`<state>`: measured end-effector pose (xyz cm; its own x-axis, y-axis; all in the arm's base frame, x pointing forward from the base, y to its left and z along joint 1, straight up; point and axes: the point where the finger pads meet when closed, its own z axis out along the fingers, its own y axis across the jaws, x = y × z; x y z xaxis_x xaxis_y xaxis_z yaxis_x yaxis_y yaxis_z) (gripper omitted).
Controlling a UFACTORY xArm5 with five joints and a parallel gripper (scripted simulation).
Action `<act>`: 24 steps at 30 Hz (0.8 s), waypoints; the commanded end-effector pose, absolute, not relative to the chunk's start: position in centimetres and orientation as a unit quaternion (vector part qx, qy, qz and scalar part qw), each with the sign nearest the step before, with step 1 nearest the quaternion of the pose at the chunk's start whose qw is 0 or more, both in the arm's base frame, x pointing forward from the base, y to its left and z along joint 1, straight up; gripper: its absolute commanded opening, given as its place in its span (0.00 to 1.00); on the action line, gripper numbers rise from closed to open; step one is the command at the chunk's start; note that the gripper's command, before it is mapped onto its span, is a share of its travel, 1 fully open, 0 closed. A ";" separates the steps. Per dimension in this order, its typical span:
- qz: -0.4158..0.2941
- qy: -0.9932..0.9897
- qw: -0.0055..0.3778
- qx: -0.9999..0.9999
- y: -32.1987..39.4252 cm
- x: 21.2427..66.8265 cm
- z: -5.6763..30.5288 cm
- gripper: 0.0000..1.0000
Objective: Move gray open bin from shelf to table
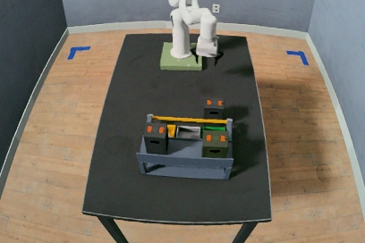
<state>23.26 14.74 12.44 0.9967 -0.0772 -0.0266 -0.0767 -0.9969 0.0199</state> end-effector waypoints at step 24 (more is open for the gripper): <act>-0.011 -0.103 0.008 0.995 14.2 26.6 12.6 1.00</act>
